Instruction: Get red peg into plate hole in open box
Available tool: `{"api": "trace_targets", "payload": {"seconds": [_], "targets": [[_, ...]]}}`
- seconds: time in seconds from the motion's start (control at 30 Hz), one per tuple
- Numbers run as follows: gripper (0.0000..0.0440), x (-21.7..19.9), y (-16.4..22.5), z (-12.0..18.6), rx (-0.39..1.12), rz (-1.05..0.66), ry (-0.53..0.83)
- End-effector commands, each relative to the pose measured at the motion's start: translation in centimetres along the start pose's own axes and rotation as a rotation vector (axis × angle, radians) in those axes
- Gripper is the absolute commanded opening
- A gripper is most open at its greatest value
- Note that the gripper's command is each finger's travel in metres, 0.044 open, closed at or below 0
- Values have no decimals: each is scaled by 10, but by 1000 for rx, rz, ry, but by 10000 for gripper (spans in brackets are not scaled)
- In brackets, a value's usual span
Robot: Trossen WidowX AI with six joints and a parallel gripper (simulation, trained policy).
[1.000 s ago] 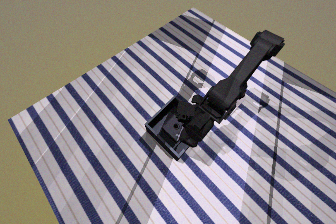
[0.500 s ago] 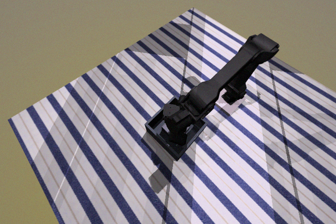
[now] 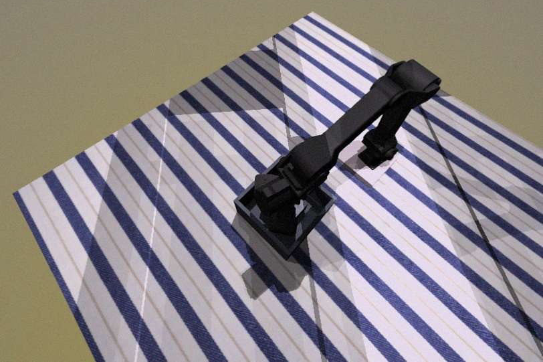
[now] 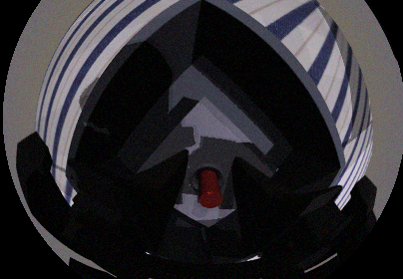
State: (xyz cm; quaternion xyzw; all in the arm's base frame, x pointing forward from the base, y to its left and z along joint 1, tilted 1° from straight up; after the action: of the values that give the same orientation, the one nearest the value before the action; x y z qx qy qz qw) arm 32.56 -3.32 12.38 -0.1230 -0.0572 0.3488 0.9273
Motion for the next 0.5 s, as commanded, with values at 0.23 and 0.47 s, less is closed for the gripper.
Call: {"api": "trace_targets", "payload": {"seconds": [0.23, 0.47], "targets": [[282, 17, -22, 12, 43, 30, -28], [440, 32, -30, 22, 92, 30, -60]]}}
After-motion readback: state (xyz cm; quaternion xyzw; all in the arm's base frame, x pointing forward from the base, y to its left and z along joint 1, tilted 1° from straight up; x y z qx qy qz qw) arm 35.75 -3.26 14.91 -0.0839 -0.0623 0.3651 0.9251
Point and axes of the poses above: the point midway between the two fingers, 35 mm back from their tips, its own z axis back along the fingers, its own x axis across the jaws, y = z × x, the point moved 4 cm from there along z, back along the fingers, and after that the axes turned 3 degrees about -z, right-handed, at the moved point
